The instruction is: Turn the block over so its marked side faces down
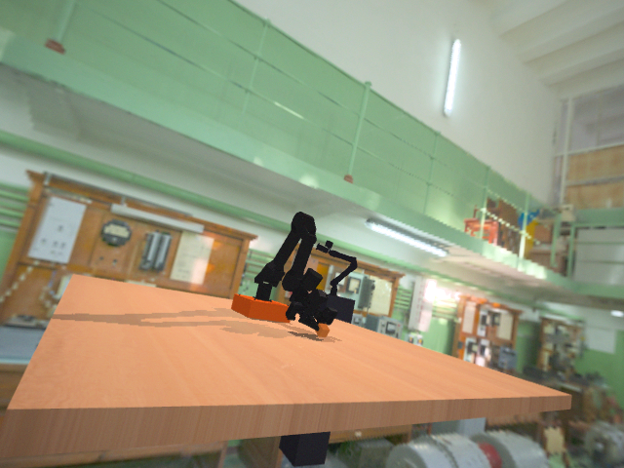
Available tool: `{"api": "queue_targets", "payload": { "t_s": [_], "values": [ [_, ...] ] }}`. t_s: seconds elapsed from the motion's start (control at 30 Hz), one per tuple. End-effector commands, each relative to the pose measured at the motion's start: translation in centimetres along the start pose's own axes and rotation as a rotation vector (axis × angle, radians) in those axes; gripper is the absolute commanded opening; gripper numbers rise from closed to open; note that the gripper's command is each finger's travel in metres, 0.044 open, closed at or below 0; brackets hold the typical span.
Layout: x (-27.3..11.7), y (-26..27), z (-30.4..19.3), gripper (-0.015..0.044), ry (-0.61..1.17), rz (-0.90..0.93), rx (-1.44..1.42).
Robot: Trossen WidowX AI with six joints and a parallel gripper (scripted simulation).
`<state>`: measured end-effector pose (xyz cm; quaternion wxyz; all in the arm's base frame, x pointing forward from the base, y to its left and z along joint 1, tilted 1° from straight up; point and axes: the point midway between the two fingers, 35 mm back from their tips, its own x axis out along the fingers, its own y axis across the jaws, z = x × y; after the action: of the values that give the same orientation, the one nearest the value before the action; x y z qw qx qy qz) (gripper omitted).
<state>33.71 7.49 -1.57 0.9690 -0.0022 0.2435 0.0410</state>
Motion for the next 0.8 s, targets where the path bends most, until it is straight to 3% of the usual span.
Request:
{"api": "queue_targets", "payload": {
  "t_s": [0.0,0.5,0.77],
  "values": [
    [-0.01,-0.04,-0.01,0.0052,-0.001,-0.003,-0.005],
    [-0.01,-0.04,-0.01,0.0440,-0.001,-0.003,-0.005],
    [-0.01,-0.04,-0.01,0.0440,-0.001,-0.003,-0.005]
  ]
}}
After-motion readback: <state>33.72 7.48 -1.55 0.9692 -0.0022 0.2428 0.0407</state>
